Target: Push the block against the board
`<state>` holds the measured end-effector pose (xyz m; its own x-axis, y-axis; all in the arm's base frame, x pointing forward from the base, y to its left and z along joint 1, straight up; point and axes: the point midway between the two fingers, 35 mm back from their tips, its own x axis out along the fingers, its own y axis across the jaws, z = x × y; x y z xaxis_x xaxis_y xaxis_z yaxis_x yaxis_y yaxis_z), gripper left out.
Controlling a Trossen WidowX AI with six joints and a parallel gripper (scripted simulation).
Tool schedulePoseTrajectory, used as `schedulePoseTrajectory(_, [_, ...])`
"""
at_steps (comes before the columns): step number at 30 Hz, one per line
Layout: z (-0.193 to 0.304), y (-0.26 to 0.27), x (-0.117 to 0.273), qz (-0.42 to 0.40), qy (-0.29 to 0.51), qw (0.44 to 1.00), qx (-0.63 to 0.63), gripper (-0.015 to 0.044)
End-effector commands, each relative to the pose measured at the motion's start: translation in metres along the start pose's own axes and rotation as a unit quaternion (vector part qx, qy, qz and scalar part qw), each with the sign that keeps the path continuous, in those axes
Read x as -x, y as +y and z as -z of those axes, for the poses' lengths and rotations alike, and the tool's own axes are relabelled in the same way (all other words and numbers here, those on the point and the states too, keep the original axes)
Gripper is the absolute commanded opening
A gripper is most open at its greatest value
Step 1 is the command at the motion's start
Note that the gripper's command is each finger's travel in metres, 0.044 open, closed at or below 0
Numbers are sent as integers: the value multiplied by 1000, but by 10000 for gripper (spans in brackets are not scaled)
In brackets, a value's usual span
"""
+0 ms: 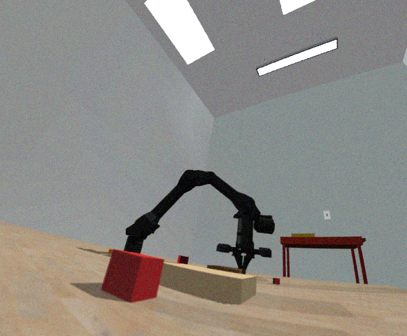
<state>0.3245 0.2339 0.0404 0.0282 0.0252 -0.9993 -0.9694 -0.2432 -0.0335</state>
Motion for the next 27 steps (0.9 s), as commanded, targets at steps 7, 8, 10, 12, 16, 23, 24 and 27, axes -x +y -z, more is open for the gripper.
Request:
schedulePoseTrajectory(7, [18,-2,3,5,2,1000,0,0])
schedulePoseTrajectory(8, [18,-2,3,5,2,1000,0,0])
schedulePoseTrajectory(10, [16,-2,3,5,2,1000,0,0])
schedulePoseTrajectory(12, [14,-2,3,5,2,1000,0,0])
schedulePoseTrajectory(16, [8,-2,3,5,1,1000,0,0])
schedulePoseTrajectory(23, [-4,-2,3,5,1,1000,0,0])
schedulePoseTrajectory(24, [-6,-2,3,5,1,1000,0,0])
schedulePoseTrajectory(27, [-10,-2,3,5,1,1000,0,0])
